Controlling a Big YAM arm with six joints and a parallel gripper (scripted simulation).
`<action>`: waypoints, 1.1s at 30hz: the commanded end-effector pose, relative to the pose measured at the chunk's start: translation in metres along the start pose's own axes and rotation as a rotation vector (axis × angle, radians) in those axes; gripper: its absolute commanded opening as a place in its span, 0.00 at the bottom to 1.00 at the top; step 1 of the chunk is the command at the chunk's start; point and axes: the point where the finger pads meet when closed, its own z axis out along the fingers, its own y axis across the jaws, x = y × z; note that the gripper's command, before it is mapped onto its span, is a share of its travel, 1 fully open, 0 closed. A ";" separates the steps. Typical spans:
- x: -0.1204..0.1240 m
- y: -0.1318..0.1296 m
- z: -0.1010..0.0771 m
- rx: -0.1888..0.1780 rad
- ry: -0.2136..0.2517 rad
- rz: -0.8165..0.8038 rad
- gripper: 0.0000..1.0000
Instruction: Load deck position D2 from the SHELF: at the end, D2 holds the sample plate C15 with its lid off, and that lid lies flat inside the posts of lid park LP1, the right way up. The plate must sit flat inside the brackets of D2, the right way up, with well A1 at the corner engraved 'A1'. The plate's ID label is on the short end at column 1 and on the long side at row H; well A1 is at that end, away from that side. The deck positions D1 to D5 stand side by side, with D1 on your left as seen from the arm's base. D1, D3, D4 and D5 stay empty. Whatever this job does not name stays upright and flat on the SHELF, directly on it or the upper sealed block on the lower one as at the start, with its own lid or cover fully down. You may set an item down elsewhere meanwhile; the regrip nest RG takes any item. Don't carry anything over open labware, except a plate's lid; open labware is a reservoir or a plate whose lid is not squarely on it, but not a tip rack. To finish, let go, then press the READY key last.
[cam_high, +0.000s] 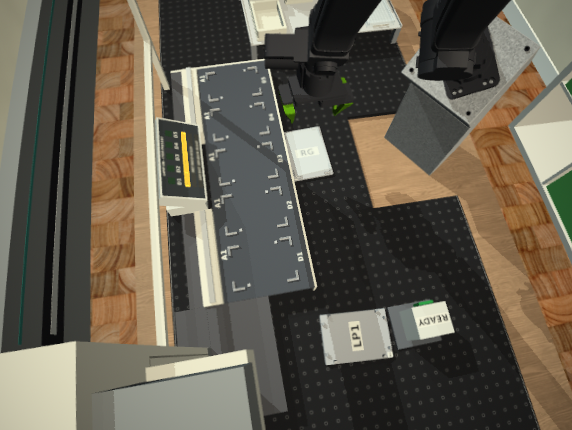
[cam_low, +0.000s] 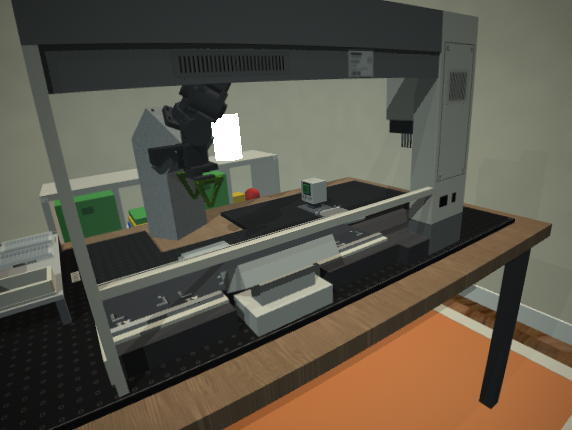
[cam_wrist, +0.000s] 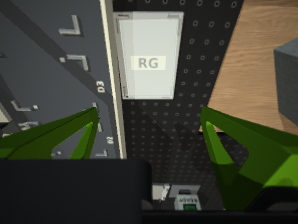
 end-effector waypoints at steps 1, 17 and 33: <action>0.001 -0.002 0.006 -0.002 -0.001 0.015 1.00; 0.000 0.003 0.030 -0.010 -0.002 0.011 1.00; 0.000 0.002 0.053 -0.009 -0.002 0.012 1.00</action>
